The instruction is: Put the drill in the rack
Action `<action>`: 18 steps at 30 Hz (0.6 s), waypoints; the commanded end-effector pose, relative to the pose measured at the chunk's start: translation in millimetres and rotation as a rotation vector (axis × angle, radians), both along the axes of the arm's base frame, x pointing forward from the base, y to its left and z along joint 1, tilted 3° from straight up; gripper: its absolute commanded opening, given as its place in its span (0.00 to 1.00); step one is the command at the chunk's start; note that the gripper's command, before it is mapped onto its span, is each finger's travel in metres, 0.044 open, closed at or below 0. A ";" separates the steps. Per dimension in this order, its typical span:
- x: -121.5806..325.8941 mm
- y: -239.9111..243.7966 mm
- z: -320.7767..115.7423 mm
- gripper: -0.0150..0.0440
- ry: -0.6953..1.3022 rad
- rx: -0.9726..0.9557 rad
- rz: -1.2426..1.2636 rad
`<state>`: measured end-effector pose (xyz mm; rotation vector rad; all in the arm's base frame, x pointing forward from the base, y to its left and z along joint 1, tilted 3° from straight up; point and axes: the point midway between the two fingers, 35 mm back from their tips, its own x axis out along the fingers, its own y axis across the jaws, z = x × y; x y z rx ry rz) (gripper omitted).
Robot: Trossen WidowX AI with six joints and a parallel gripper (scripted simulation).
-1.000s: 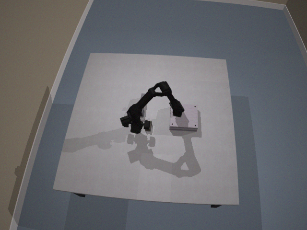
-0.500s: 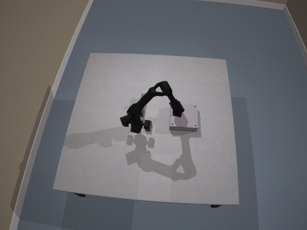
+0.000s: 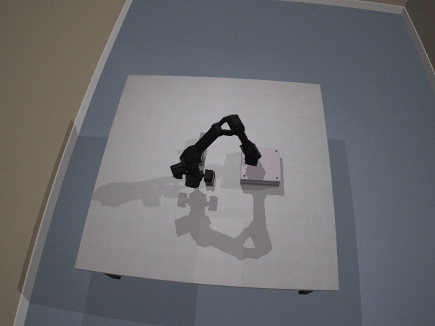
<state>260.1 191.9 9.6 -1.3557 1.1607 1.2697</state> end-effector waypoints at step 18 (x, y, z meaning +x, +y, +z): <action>-0.1 -0.1 10.0 0.25 -0.003 0.004 -0.005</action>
